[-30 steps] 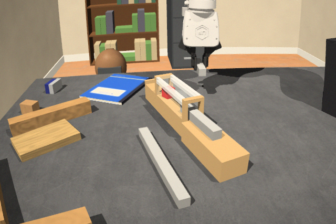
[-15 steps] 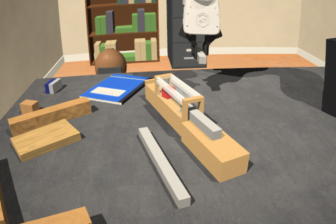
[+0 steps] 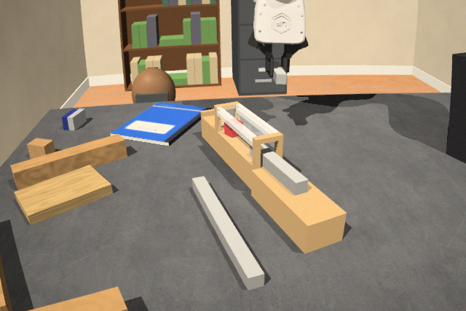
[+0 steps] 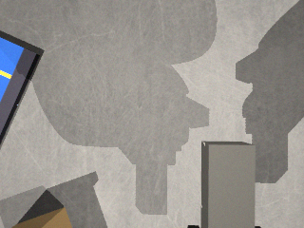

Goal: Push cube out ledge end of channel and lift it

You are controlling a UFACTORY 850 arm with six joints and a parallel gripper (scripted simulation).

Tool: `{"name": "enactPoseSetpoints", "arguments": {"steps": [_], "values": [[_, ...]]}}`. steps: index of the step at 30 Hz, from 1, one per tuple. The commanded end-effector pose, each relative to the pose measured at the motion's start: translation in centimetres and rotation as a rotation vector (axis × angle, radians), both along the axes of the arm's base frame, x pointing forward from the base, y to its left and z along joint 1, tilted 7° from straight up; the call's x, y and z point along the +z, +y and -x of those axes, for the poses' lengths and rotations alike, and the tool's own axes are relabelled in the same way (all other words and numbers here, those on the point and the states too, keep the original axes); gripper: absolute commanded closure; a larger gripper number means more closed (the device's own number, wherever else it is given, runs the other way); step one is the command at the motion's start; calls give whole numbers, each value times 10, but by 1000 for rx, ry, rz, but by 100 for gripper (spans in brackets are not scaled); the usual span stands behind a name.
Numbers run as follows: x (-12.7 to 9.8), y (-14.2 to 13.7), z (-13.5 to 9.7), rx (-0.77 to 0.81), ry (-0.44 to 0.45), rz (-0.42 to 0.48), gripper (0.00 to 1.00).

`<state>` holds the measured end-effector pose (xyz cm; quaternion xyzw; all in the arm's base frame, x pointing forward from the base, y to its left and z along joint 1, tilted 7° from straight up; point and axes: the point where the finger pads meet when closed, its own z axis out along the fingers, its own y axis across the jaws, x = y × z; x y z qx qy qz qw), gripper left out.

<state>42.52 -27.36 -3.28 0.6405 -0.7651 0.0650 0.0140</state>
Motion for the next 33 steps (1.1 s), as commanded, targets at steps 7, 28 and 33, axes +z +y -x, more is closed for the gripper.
{"name": "enactPoseSetpoints", "arguments": {"steps": [7,28,33], "values": [[1,3,-3,1,30,-5,100],[-22,205,-46,352,70,12,100],[-33,274,-51,352,71,12,100]]}}
